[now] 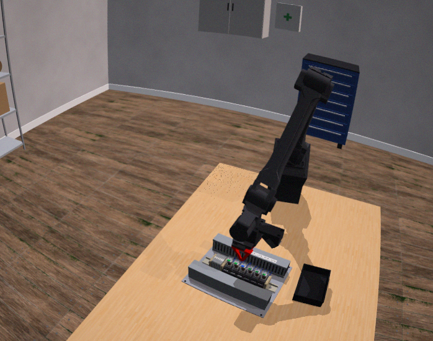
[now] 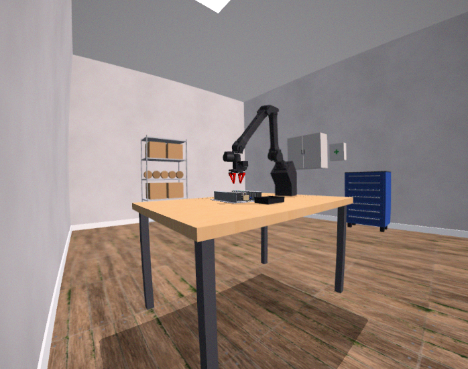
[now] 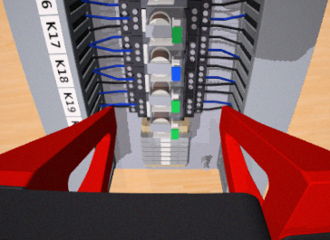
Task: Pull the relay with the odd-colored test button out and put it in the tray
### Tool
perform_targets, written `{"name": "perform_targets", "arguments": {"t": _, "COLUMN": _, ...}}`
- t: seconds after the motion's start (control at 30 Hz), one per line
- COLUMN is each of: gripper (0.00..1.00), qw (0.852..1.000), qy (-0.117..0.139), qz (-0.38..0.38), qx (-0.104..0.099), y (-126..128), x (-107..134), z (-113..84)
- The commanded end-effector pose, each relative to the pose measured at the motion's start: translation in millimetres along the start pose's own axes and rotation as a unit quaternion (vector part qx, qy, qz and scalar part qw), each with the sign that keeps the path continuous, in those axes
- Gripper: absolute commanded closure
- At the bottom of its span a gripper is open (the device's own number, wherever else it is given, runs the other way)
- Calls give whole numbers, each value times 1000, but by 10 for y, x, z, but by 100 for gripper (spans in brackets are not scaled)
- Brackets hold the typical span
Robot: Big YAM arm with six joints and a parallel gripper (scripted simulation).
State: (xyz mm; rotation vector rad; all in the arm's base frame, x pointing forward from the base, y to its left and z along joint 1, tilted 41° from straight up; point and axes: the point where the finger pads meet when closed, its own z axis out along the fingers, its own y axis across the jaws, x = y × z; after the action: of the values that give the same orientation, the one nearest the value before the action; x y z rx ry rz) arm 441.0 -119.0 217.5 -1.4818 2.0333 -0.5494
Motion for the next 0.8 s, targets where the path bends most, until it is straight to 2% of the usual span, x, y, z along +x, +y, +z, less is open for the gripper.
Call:
{"name": "perform_targets", "arguments": {"t": 0.0, "gripper": 41, "qw": 1000, "qy": -1, "qz": -1, "qx": 6, "y": -81, "x": -17, "z": -69}}
{"name": "perform_targets", "arguments": {"t": 0.43, "gripper": 41, "qw": 1000, "qy": -2, "qz": -2, "qx": 9, "y": -27, "x": -29, "z": -40}}
{"name": "perform_targets", "arguments": {"t": 0.77, "gripper": 41, "qw": 1000, "qy": -3, "qz": -5, "qx": 21, "y": -130, "x": -50, "z": -85}}
